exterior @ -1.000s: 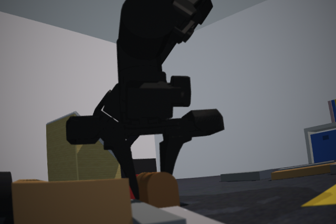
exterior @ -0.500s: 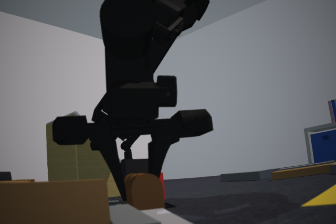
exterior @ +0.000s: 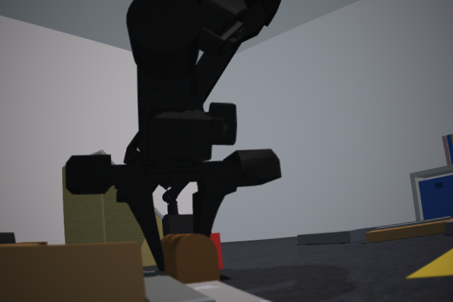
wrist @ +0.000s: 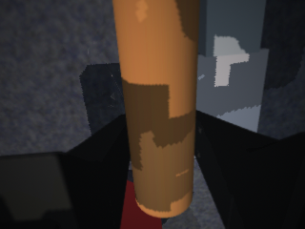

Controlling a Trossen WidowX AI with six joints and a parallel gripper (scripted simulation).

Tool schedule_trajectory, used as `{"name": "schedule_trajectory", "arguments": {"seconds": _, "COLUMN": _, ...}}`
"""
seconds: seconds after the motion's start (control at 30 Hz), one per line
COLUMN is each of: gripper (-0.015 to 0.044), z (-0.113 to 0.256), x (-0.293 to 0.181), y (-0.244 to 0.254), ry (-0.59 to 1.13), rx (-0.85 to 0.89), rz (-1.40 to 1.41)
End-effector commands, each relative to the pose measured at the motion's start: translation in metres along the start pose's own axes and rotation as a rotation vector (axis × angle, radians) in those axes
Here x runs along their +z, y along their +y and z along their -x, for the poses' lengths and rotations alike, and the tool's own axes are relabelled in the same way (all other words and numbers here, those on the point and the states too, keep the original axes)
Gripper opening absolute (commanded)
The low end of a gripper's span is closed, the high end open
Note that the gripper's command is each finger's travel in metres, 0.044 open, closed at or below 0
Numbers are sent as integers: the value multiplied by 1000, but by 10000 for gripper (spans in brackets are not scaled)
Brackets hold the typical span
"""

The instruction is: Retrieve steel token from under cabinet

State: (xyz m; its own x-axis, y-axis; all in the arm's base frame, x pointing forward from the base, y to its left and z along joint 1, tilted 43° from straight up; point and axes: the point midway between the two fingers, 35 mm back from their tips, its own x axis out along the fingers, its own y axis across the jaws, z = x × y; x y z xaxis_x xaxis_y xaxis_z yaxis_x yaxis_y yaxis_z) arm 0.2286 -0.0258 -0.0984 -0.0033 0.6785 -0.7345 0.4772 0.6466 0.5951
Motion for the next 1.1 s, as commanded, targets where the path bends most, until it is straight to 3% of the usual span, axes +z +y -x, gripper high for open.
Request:
{"name": "schedule_trajectory", "arguments": {"seconds": 0.0, "gripper": 0, "z": 1, "x": 1, "y": -1, "ry": -3, "rx": -3, "rz": 37}}
{"name": "schedule_trajectory", "arguments": {"seconds": 1.07, "gripper": 0, "z": 1, "x": 1, "y": -1, "ry": -2, "rx": -3, "rz": 289}}
